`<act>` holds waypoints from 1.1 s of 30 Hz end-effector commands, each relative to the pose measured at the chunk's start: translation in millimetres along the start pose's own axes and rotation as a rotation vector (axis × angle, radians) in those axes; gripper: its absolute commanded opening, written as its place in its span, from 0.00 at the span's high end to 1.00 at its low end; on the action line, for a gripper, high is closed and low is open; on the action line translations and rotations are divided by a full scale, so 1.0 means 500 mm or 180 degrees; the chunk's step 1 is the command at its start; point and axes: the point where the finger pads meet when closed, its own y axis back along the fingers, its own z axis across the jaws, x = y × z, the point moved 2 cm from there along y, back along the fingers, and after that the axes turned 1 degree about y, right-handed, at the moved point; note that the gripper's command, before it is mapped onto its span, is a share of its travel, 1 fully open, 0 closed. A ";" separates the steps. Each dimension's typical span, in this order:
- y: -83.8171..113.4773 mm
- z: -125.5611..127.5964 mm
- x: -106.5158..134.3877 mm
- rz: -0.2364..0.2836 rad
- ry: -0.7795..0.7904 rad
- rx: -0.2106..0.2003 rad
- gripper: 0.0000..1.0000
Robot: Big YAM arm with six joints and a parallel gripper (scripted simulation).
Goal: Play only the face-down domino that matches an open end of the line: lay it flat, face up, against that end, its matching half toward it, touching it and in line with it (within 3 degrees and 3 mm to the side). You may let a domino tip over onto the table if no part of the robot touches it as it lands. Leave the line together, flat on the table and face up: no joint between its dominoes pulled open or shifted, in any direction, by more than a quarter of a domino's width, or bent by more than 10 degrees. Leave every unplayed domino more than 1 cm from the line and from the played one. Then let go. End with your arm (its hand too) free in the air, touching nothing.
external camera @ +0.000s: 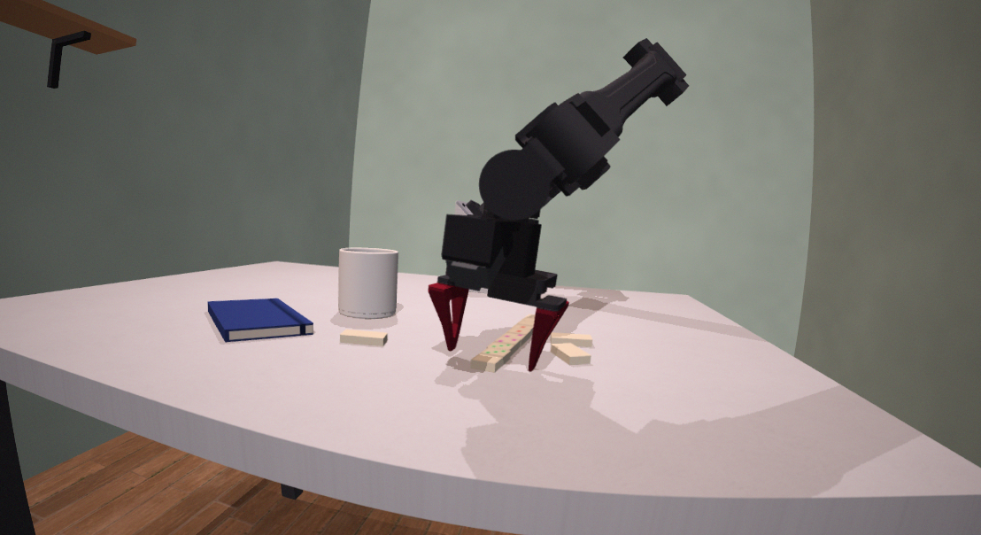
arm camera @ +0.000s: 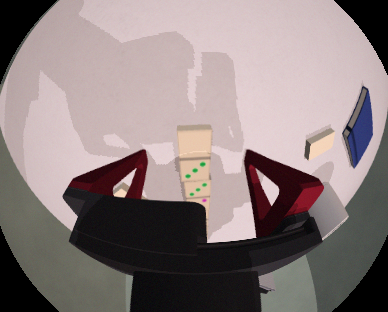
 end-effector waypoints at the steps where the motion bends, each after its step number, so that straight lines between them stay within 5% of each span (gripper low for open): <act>1: -0.004 0.051 -0.005 -0.0007 0.0131 -0.0019 0.06; 6: -0.004 0.051 -0.005 -0.0007 0.0131 -0.0019 0.06; 7: 0.007 0.007 -0.004 -0.0024 0.0018 -0.0009 0.06; 23: -0.008 0.052 -0.004 -0.0001 0.0139 -0.0024 0.06; 24: 0.011 0.006 -0.004 -0.0024 0.0018 -0.0008 0.06; 33: 0.034 0.048 -0.004 -0.0004 0.0134 -0.0020 0.06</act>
